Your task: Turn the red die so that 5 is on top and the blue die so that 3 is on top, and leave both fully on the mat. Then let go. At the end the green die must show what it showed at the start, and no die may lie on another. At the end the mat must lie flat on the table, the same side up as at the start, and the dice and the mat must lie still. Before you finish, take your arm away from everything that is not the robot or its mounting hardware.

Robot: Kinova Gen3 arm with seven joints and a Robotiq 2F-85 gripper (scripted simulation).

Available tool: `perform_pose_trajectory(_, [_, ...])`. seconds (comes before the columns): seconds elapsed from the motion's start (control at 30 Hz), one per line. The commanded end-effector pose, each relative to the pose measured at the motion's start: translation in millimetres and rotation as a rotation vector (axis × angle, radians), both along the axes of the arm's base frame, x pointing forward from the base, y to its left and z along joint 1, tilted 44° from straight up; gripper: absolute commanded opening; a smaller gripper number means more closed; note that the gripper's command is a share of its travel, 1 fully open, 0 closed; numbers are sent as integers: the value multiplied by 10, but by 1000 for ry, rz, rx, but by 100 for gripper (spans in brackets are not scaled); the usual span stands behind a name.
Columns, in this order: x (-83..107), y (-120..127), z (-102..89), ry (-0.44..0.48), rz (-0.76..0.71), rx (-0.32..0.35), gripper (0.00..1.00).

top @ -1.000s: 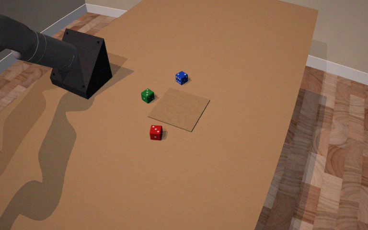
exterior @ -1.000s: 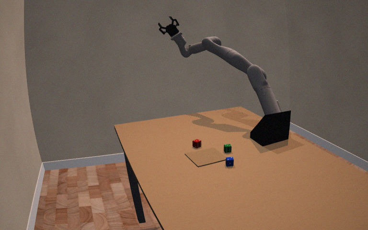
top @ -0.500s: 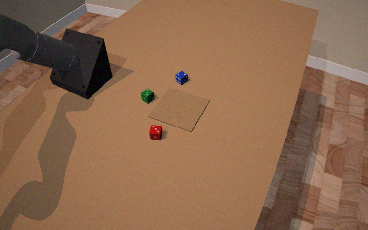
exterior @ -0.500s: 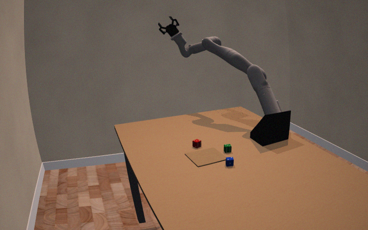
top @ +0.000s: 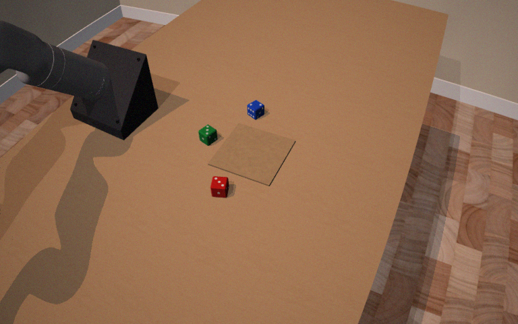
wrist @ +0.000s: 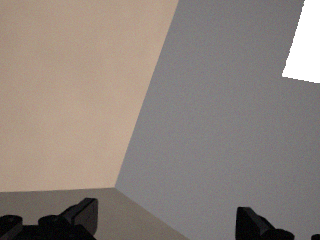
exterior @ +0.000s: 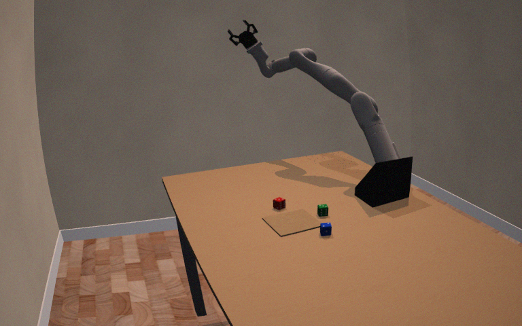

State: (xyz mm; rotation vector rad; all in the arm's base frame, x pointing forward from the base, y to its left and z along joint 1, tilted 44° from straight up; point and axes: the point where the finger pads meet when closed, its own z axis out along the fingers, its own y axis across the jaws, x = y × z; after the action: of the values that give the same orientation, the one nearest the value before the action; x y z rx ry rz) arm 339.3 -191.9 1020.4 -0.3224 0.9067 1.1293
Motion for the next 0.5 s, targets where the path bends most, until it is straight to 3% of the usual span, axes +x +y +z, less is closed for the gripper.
perform_pose_trajectory(0.0, [-177,129,116,0,1,-1,100])
perform_pose_trajectory(0.23, [-573,518,344,66,21,30,100])
perform_pose_trajectory(0.4, [-735,808,419,113,35,41,100])
perform_pose_trajectory(0.47, [-735,808,419,113,35,41,100])
